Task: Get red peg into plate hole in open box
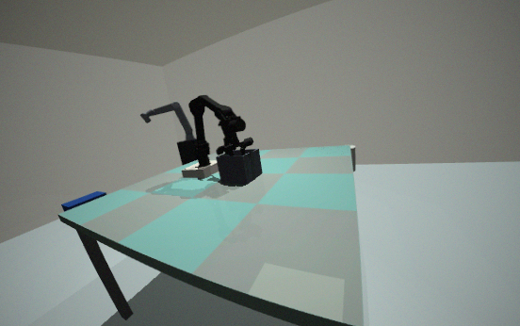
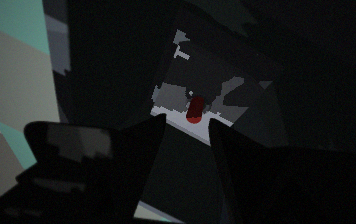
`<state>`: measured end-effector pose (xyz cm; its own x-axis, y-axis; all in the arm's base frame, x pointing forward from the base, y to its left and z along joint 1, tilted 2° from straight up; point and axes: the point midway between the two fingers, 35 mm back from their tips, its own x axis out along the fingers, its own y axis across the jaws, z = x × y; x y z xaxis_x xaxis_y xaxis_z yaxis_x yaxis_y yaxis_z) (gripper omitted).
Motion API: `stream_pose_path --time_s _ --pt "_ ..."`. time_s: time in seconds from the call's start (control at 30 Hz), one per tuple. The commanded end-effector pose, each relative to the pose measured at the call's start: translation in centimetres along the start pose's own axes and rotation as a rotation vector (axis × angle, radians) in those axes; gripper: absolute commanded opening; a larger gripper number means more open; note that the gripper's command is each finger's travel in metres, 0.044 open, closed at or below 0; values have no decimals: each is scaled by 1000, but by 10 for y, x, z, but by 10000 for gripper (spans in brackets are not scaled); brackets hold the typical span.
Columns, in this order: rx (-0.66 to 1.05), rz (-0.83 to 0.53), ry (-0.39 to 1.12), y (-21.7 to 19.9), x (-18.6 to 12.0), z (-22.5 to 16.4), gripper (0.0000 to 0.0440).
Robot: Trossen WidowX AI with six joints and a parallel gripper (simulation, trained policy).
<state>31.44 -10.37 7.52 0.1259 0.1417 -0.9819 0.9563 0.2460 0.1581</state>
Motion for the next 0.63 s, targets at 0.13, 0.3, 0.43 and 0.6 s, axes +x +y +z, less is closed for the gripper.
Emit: stream_pose_path --time_s 0.13,0.3,0.43,0.6 --pt "10 83 45 12 -24 5 215" --pt "11 133 60 18 -39 9 226" --pt "10 171 67 23 -49 12 234" --pt "3 213 72 28 -63 16 224"
